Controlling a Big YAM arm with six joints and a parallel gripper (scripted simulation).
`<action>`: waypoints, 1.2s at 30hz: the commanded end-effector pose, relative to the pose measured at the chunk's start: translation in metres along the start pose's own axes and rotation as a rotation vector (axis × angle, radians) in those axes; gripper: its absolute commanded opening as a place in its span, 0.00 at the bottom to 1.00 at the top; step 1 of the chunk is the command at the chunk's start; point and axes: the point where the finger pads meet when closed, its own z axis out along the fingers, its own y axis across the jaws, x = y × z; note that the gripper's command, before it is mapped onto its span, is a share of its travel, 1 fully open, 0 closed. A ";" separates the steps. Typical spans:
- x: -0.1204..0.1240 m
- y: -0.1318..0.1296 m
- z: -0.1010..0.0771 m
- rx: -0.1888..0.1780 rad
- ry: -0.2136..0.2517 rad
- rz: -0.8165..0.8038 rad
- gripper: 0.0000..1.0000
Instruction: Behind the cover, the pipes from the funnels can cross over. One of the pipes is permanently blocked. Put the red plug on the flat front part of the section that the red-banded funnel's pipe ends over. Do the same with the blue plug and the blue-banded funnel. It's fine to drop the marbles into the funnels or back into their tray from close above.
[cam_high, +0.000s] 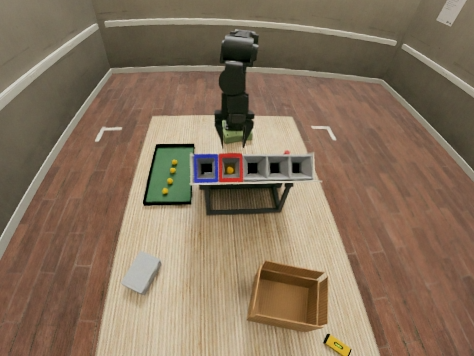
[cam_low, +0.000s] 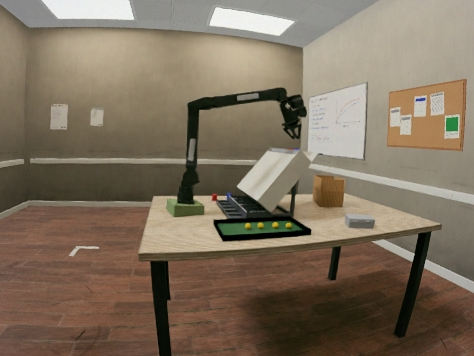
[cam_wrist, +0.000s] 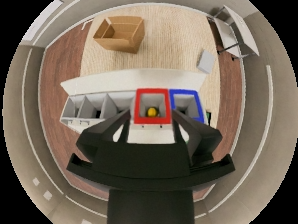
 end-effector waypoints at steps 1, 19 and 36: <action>-0.016 -0.004 -0.016 0.003 -0.024 -0.003 0.59; 0.125 -0.002 -0.058 0.006 -0.046 -0.006 0.59; 0.150 -0.002 -0.066 -0.004 -0.015 0.008 0.59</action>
